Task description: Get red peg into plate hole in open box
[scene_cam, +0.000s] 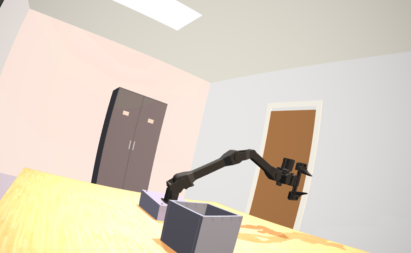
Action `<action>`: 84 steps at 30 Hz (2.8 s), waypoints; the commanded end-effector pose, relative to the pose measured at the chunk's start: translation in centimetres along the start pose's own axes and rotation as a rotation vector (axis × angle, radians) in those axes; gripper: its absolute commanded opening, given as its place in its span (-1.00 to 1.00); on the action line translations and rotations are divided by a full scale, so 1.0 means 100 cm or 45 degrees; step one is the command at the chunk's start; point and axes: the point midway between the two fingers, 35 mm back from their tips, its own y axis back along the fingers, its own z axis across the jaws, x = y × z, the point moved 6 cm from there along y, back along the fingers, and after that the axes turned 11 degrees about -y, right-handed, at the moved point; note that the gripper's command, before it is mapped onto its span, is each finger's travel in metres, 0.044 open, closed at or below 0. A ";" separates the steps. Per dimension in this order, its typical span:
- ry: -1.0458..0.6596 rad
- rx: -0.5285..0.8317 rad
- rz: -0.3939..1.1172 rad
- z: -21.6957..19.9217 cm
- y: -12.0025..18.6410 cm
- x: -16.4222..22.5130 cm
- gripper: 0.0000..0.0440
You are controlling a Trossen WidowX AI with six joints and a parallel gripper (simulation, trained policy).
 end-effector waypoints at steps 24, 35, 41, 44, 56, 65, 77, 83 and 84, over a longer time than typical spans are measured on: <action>0.663 0.664 0.230 0.040 -0.170 -0.143 1.00; 0.719 1.059 0.307 0.070 -0.155 -0.219 1.00; 0.717 1.266 0.345 0.081 -0.130 -0.255 1.00; 0.709 1.365 0.356 0.083 -0.117 -0.272 1.00; 0.650 1.734 0.325 0.075 -0.067 -0.330 1.00; 0.620 1.991 0.243 0.056 -0.034 -0.365 1.00; 0.601 2.211 0.122 0.025 -0.004 -0.397 1.00; 0.589 2.242 0.081 0.007 0.000 -0.407 1.00; 0.586 2.244 0.076 0.004 0.001 -0.408 1.00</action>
